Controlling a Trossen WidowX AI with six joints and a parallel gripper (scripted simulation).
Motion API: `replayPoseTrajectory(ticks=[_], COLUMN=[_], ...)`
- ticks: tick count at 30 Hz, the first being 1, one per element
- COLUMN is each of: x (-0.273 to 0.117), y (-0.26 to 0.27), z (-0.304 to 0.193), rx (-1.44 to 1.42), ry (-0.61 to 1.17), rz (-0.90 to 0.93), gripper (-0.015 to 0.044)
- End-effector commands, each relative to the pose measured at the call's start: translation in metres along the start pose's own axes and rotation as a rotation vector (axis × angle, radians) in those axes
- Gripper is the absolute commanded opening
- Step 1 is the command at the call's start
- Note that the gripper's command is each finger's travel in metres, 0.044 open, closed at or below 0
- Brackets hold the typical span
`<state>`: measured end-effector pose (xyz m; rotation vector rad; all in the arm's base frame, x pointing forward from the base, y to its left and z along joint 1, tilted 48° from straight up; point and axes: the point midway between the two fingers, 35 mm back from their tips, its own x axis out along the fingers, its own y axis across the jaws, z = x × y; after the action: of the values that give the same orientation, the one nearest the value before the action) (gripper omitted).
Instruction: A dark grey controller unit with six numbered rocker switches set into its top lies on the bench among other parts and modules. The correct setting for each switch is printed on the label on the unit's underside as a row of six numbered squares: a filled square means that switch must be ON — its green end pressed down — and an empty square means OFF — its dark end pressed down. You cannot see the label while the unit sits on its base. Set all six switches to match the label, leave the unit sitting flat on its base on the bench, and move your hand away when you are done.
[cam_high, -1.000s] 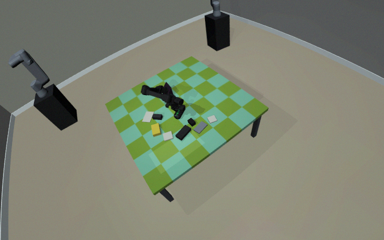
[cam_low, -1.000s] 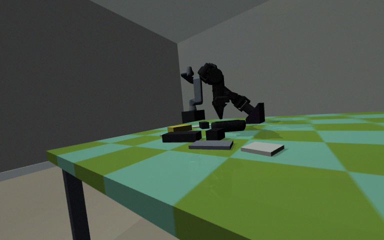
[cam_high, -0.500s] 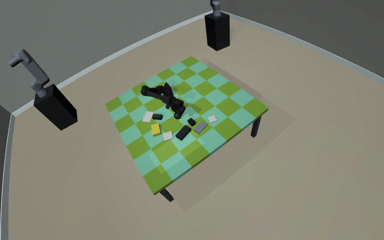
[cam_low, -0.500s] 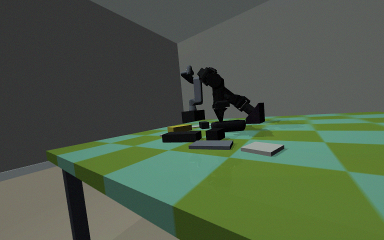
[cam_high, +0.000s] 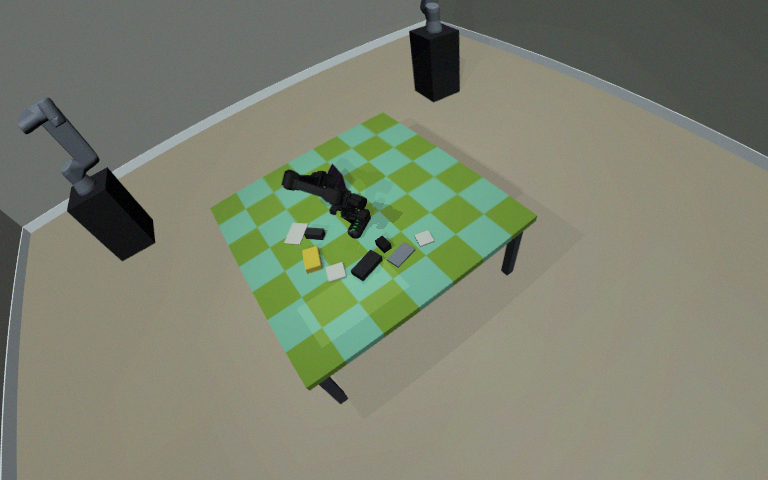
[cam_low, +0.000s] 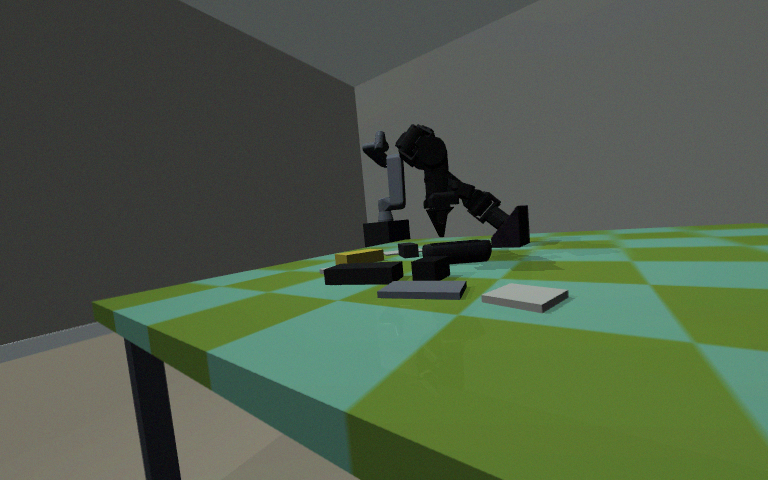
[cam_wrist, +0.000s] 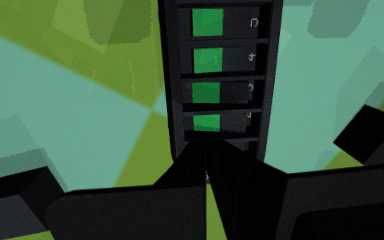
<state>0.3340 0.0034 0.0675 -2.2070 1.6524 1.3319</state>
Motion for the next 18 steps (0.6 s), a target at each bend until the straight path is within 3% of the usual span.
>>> replayPoseTrajectory(ticks=[1,18], x=[-0.020,-0.011], y=[-0.003,-0.023], z=[0.001,-0.020], rx=[0.003,0.005], ry=[0.003,0.004], rz=[-0.014,-0.015], gripper=[0.0000,0.0000])
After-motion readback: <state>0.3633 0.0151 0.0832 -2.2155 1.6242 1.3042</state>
